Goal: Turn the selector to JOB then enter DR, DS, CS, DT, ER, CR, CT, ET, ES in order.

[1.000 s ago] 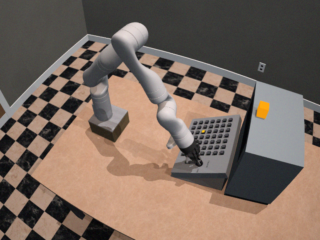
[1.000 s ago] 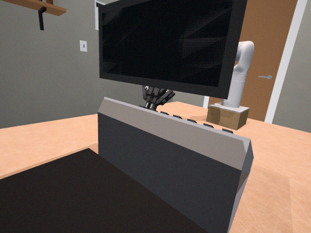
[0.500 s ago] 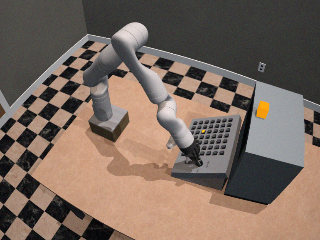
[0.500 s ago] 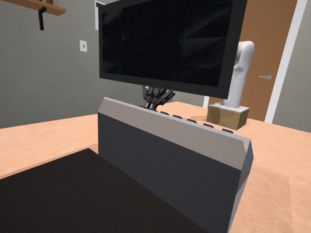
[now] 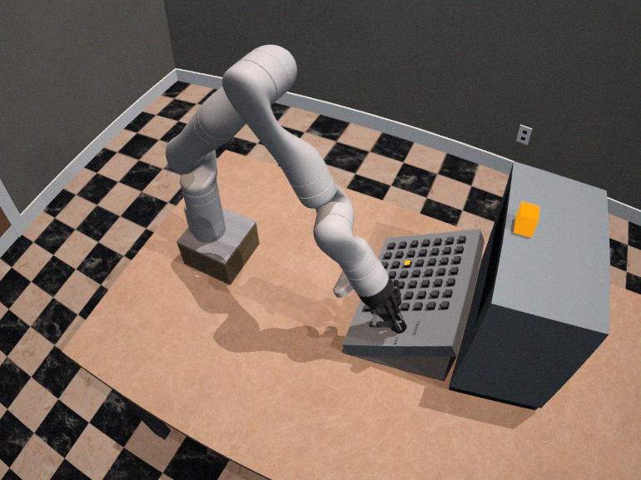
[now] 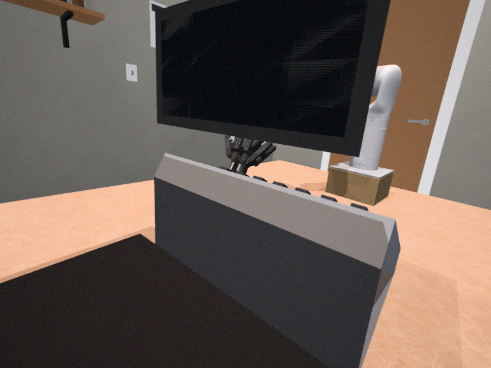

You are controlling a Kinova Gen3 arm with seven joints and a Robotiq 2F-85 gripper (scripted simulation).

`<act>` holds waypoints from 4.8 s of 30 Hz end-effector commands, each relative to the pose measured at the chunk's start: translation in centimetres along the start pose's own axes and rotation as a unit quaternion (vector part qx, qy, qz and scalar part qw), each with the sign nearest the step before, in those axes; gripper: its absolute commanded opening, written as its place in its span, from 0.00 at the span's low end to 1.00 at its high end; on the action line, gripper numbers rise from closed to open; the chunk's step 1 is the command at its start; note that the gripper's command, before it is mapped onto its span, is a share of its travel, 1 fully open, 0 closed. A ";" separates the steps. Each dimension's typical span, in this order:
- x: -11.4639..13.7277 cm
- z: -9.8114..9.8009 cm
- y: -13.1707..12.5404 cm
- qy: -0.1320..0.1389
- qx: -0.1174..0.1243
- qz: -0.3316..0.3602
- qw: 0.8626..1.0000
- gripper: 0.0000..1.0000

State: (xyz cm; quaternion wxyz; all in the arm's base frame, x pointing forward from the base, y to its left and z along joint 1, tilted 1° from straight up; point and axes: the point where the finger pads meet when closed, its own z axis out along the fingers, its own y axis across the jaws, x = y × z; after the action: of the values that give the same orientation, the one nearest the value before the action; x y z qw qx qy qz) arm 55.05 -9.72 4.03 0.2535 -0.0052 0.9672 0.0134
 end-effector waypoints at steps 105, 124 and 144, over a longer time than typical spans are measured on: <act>-0.1 0.0 0.0 -0.001 -0.001 0.717 0.697 0.10; -0.1 0.0 0.0 -0.001 -0.001 0.717 0.697 0.60; -0.1 0.0 0.0 -0.001 -0.001 0.717 0.697 0.60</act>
State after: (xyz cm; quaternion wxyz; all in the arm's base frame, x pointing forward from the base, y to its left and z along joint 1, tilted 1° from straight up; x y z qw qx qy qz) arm 55.07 -9.70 4.01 0.1668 0.6904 0.6775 0.1914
